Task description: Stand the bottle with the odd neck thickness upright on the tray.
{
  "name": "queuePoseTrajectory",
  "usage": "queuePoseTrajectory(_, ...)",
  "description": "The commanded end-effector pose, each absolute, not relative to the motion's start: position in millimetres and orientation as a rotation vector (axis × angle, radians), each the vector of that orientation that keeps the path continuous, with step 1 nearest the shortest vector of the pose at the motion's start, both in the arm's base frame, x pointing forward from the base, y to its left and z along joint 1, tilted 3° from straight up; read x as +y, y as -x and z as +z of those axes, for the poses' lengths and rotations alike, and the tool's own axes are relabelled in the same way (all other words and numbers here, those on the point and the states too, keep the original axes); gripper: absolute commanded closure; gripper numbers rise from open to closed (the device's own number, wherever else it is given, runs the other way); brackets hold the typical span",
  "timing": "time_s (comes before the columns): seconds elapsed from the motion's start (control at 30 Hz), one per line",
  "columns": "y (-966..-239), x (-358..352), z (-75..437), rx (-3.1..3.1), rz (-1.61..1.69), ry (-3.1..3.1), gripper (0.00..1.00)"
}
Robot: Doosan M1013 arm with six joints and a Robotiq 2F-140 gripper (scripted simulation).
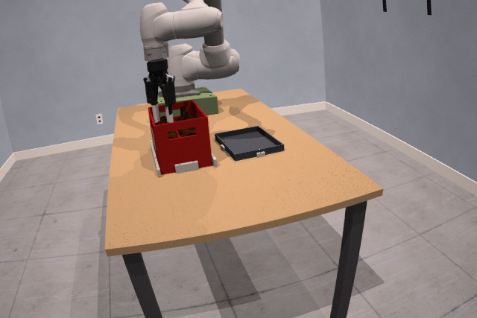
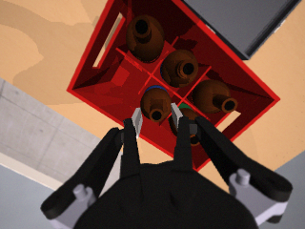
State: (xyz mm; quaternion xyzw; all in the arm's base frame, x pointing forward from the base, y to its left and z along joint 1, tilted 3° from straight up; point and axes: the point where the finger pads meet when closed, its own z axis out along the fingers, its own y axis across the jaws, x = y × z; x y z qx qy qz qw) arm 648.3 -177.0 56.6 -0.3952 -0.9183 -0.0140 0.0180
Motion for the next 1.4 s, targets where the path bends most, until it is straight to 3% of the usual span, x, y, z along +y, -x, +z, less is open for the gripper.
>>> queuePoseTrajectory(0.0, -648.1, -174.2, 53.5, -2.856, -0.043, 1.215, 0.62)
queuePoseTrajectory(0.7, -648.4, -174.7, 66.0, -2.856, -0.043, 1.215, 0.62)
queuePoseTrajectory(1.37, -649.8, -177.1, 125.8, -2.856, -0.043, 1.215, 0.62)
